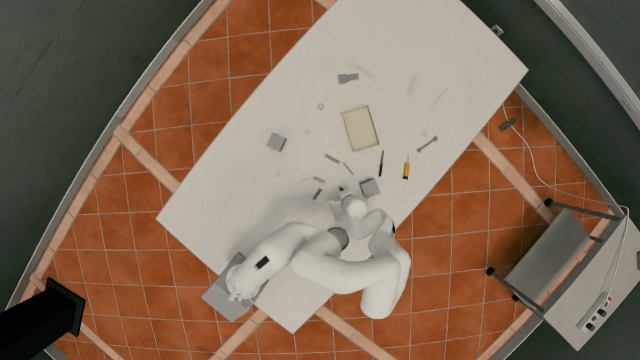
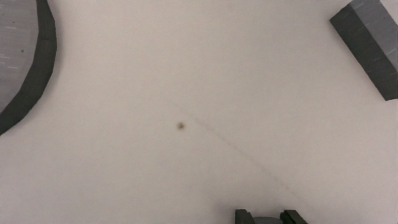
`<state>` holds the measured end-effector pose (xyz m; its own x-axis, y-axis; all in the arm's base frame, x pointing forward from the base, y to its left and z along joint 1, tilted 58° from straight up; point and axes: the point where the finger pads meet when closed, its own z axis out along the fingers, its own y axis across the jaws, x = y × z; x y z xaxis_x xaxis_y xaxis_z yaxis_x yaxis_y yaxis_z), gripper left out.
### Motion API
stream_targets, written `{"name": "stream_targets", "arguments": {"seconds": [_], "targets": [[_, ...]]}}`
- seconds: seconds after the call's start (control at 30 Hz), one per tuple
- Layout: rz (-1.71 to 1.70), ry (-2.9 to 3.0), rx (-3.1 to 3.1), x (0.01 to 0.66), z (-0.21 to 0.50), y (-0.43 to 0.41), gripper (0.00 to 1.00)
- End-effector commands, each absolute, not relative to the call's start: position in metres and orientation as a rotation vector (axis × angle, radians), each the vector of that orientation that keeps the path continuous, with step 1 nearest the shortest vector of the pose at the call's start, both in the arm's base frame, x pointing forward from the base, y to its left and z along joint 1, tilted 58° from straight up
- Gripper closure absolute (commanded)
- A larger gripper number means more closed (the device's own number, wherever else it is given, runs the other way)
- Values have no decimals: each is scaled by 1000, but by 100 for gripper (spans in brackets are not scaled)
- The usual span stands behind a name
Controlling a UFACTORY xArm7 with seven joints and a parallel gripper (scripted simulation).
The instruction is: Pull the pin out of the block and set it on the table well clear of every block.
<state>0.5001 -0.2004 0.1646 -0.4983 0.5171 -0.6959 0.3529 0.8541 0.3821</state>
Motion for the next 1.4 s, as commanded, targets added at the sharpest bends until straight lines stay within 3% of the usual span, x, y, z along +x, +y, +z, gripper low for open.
{"name": "stream_targets", "arguments": {"seconds": [0.0,0.57,0.6,0.83,0.87,1.03,1.07,1.37], "targets": [[236,2143,630,501,164,-201,100],[235,2142,630,502,164,-201,100],[235,2142,630,502,164,-201,77],[235,2142,630,502,164,-201,77],[235,2142,630,502,164,-201,70],[235,2142,630,502,164,-201,70],[235,2142,630,502,164,-201,61],[235,2142,630,501,165,-201,61]]}}
